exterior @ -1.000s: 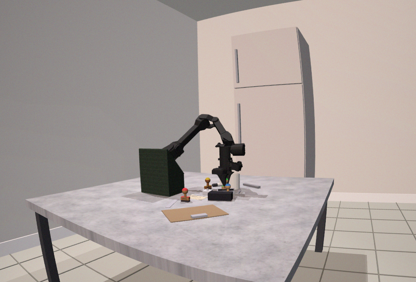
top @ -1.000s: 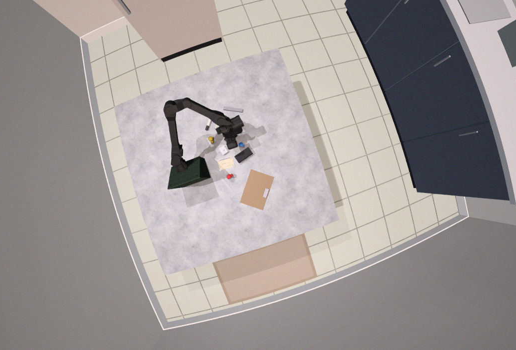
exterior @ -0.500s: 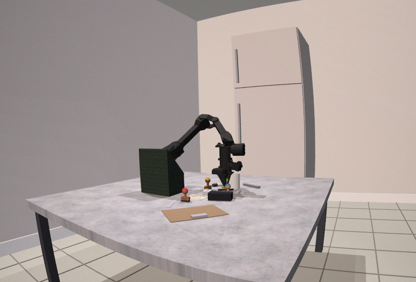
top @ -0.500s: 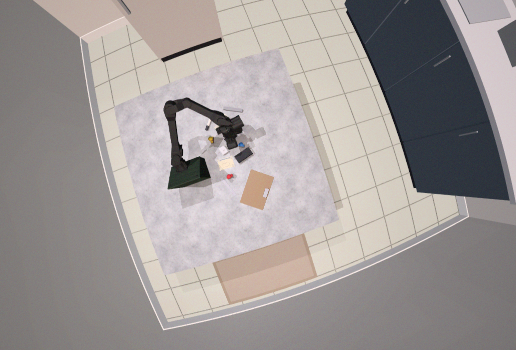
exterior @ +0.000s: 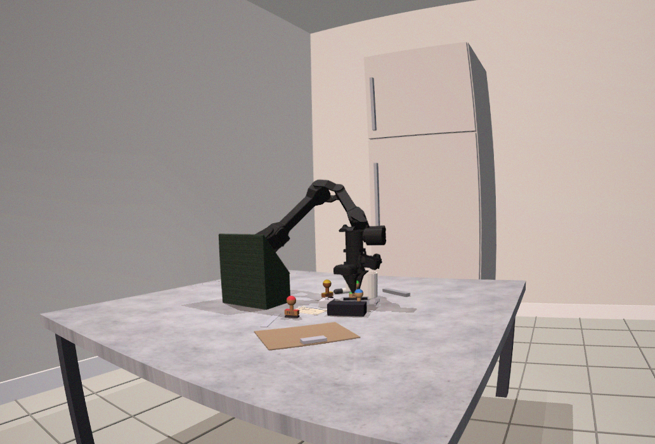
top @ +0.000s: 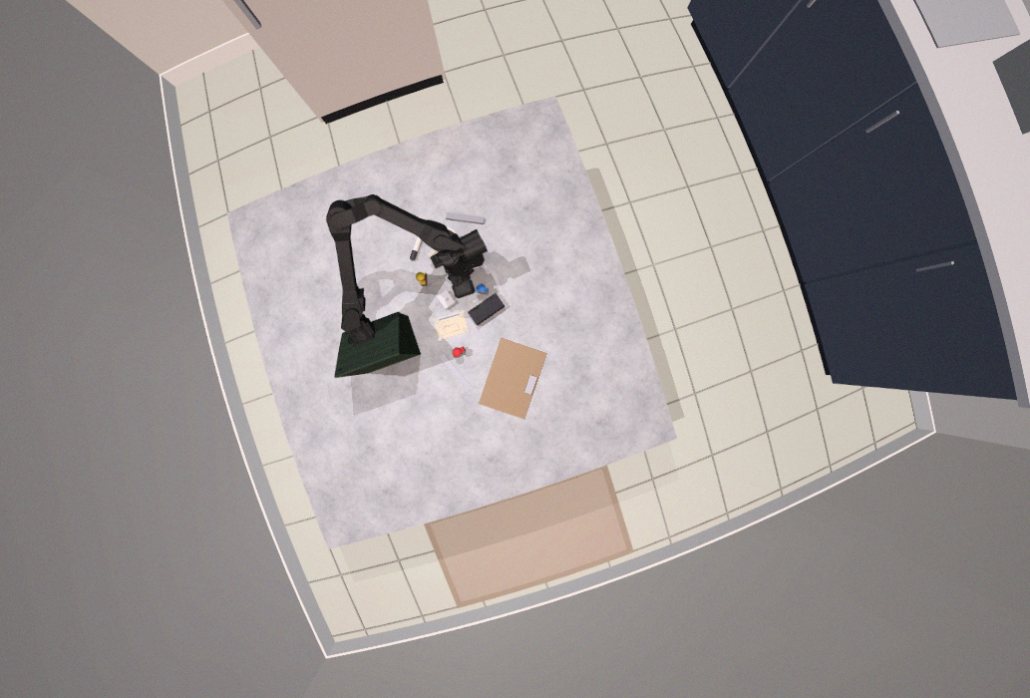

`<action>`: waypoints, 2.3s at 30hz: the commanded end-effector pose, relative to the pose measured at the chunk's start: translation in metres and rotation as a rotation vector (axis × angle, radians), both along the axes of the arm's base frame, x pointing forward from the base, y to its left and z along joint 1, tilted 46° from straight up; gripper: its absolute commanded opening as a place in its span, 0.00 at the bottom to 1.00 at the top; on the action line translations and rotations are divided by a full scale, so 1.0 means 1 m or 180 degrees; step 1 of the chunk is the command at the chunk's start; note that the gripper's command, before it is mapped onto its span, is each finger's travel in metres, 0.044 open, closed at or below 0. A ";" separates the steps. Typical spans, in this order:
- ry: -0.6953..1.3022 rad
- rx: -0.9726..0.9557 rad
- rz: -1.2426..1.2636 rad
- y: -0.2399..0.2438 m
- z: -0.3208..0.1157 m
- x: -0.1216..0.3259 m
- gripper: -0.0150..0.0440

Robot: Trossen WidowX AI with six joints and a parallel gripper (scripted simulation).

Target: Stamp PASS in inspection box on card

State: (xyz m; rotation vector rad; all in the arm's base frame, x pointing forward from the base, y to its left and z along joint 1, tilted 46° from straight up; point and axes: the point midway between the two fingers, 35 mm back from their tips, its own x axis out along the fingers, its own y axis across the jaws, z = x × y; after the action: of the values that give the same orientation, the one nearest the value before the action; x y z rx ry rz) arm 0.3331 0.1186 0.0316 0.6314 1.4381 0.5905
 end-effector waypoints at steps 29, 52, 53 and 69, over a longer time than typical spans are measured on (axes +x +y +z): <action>0.0000 0.0012 0.0014 -0.001 0.003 0.000 0.25; 0.0000 0.0004 0.0014 -0.017 0.018 0.000 0.25; 0.0000 0.0004 0.0014 -0.019 0.019 0.000 0.25; 0.0000 0.0002 0.0014 -0.037 0.037 -0.001 0.25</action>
State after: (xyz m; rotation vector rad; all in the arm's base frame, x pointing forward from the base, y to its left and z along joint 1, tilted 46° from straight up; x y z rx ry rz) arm 0.3314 0.0831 0.0645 0.6285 1.4448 0.5875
